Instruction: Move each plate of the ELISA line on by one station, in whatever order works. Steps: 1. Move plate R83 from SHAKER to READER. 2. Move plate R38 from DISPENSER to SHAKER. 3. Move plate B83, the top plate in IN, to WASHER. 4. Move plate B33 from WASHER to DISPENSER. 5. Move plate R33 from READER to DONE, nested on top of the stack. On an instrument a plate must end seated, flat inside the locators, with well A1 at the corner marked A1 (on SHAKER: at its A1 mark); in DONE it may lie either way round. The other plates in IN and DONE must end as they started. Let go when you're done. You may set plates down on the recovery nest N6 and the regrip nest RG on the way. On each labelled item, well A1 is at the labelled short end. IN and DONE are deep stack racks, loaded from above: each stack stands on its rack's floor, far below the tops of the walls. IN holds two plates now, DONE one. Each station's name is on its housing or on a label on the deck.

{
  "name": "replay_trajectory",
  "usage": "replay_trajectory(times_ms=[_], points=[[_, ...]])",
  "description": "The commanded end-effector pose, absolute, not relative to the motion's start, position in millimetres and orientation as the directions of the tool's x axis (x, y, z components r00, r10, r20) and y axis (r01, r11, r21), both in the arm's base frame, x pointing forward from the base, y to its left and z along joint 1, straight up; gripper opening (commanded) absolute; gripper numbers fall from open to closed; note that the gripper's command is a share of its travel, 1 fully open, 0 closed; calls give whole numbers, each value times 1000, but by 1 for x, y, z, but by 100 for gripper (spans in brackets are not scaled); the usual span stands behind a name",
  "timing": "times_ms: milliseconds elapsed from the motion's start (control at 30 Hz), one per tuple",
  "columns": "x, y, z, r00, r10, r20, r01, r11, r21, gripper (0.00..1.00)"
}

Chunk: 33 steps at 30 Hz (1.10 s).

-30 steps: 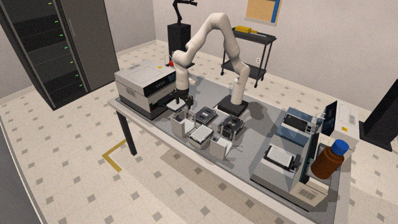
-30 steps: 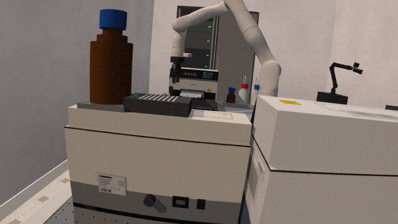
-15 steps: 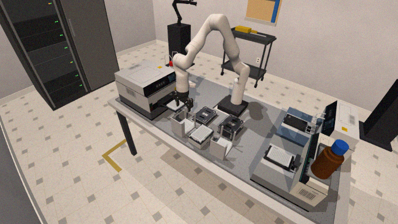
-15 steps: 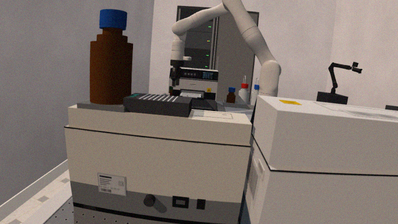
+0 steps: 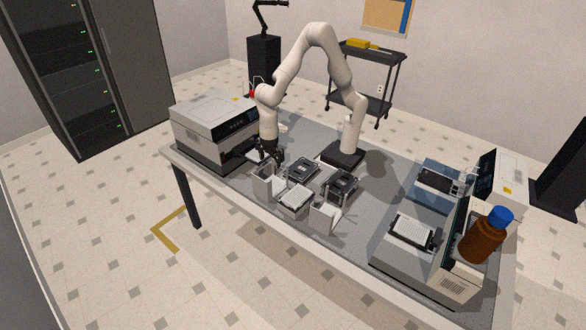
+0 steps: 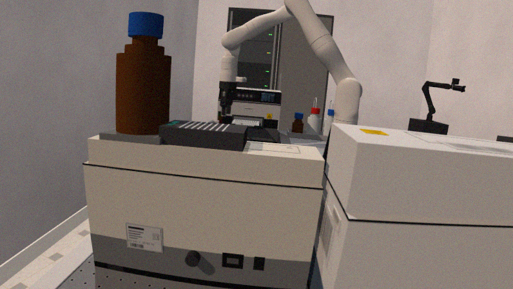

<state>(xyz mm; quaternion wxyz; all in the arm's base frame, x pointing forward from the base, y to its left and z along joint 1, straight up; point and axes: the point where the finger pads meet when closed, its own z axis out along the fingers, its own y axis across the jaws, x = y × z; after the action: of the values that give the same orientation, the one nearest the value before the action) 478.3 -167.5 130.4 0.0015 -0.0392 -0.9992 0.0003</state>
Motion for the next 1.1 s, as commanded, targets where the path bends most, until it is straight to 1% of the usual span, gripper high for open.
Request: replay_trajectory(times_ms=[0, 1067], points=[[478, -168, 124, -996, 84, 5, 84, 996, -5, 100], [477, -167, 86, -996, 84, 5, 84, 996, -4, 100]])
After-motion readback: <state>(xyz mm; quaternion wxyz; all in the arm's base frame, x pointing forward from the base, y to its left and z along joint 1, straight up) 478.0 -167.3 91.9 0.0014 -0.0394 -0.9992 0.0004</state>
